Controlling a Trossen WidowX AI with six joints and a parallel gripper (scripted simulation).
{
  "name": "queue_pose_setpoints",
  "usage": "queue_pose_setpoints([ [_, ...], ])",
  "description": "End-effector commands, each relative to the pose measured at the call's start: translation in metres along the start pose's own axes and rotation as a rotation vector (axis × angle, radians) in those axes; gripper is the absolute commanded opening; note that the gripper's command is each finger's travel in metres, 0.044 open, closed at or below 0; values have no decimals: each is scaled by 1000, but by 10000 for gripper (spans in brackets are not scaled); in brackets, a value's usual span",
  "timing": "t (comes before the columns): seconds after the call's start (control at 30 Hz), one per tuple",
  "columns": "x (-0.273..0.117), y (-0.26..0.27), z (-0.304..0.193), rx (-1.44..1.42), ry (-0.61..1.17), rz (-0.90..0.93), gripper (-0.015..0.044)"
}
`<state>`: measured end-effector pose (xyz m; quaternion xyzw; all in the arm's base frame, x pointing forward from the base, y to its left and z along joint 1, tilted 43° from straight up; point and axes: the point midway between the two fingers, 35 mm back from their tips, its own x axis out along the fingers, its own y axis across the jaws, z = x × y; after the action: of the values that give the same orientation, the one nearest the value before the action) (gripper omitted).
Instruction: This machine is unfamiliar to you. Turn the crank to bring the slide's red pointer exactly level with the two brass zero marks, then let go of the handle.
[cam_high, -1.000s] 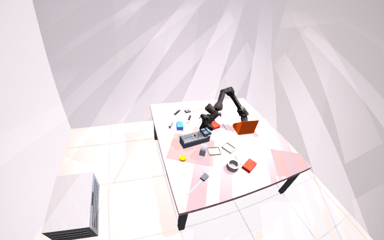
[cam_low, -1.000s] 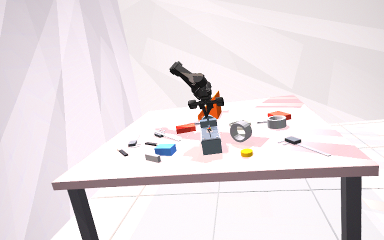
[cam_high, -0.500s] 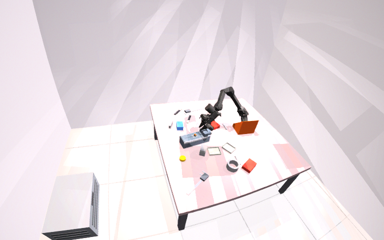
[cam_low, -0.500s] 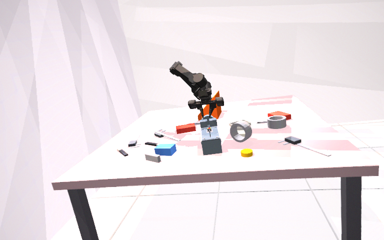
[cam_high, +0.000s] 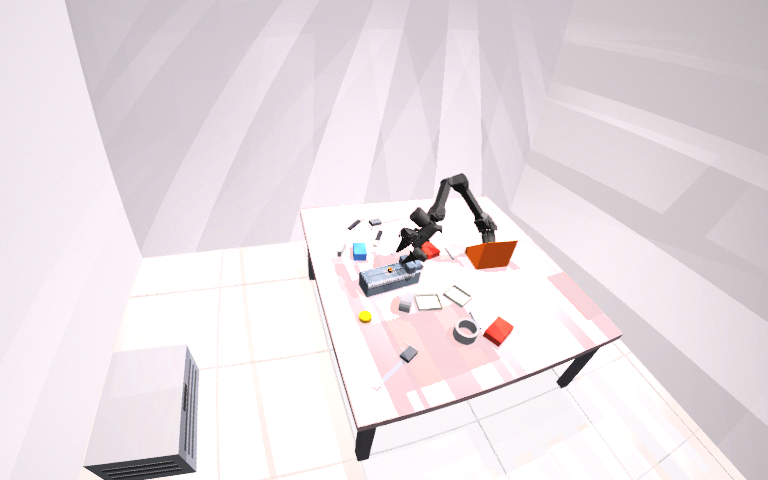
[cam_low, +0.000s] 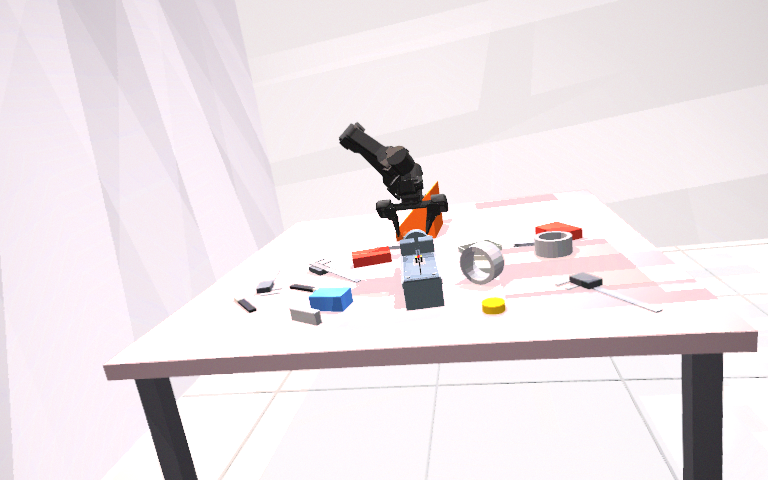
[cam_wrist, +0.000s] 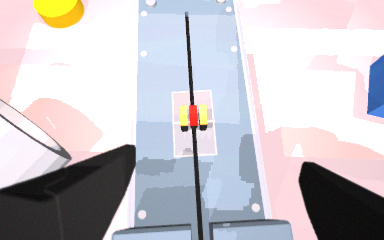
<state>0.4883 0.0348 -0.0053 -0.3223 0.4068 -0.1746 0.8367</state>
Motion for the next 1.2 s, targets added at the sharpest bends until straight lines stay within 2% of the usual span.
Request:
queue_pose_setpoints([
  [0.0,0,0,0,0,0,0,282],
  [0.37,0,0,0,0,0,0,0],
  [0.93,0,0,0,0,0,1,0],
  [1.17,0,0,0,0,0,1,184],
])
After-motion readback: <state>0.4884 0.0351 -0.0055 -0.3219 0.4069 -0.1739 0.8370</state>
